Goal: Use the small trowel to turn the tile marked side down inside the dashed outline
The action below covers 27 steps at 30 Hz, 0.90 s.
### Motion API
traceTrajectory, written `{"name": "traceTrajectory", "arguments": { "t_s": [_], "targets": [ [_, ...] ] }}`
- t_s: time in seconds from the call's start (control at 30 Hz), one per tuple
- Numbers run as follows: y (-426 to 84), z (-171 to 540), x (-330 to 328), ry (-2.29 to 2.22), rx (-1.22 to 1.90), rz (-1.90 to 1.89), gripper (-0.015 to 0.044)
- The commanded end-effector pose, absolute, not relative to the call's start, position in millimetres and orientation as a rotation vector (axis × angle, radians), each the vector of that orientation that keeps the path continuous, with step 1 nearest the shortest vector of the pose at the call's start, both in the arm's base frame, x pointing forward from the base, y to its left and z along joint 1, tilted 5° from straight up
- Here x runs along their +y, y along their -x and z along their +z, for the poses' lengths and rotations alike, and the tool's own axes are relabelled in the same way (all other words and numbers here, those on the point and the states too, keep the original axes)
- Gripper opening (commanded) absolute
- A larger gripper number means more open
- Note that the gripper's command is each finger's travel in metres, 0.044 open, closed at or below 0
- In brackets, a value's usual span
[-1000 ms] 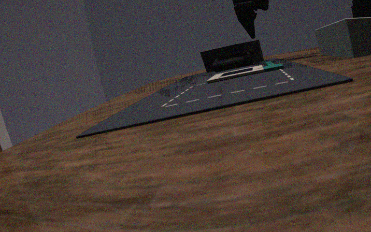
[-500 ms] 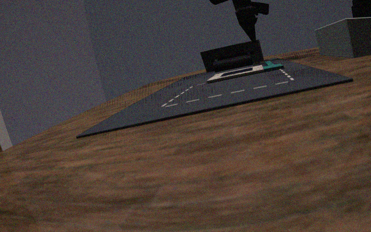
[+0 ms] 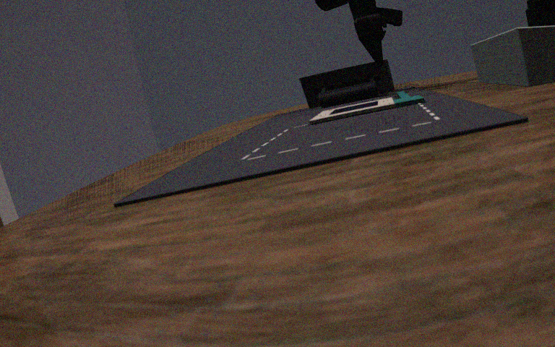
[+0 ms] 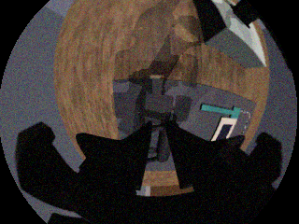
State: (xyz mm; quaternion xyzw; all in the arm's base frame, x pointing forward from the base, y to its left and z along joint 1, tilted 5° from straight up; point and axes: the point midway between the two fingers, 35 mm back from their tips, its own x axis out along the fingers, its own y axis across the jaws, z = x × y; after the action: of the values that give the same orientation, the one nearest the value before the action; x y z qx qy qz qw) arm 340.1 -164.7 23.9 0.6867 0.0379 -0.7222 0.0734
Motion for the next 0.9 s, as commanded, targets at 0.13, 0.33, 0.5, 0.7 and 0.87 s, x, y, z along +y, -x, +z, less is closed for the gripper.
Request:
{"name": "traceTrajectory", "arguments": {
  "t_s": [0.13,0.33,0.5,0.7,0.87],
  "targets": [
    [-343.0,24.8,-184.5,-2.057,0.114,-2.168,0.0100],
    [-344.8,25.5,-196.0,-2.056,0.113,-2.168,0.0100],
    [-346.5,26.2,-206.8,-2.056,0.112,-2.167,0.0100],
    [-348.6,27.0,-219.7,-2.056,0.111,-2.167,0.0100],
    [-350.2,27.7,-229.8,-2.055,0.110,-2.166,0.0100]
  ]
}}
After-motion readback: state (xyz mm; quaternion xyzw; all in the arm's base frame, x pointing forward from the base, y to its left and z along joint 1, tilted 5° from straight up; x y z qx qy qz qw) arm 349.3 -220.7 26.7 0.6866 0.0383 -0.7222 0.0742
